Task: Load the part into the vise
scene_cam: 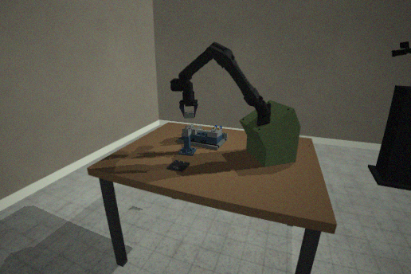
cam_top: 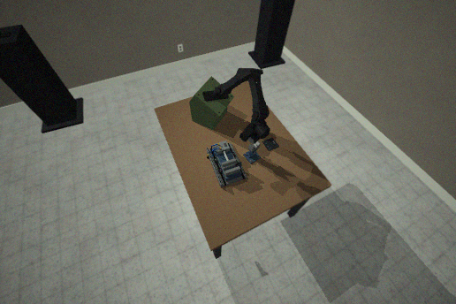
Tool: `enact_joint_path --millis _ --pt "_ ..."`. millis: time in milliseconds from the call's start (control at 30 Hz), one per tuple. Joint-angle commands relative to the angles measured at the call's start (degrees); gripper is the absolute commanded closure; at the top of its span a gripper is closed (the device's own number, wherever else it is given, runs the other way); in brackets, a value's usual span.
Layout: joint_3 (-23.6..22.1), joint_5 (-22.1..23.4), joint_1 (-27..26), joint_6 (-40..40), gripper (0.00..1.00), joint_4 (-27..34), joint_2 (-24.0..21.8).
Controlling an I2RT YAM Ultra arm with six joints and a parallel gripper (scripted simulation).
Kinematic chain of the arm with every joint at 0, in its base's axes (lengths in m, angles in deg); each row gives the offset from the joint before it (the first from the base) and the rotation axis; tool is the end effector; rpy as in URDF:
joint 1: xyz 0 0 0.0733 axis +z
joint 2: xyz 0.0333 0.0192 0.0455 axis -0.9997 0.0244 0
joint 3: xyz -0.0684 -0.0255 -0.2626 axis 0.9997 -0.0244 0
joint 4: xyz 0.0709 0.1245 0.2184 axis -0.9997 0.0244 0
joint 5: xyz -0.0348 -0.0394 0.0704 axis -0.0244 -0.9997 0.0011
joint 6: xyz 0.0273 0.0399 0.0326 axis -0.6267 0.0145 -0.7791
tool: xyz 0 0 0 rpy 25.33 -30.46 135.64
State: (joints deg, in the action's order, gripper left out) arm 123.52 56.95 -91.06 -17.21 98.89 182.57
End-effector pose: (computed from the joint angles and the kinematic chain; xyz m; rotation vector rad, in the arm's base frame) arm 0.3525 -0.0012 0.2817 1.6794 2.3905 0.7051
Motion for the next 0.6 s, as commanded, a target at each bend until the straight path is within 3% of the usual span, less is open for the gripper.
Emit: enact_joint_path --millis 0,300,400,567 --pt "3.2 0.2 -2.1 4.8 1.00 1.4 0.4" --pt "6.1 1.1 -5.0 15.3 1.00 2.3 2.9" --pt "6.6 1.3 -5.3 16.7 1.00 2.6 1.6" --pt "8.4 1.9 -7.2 23.3 1.00 3.2 5.4"
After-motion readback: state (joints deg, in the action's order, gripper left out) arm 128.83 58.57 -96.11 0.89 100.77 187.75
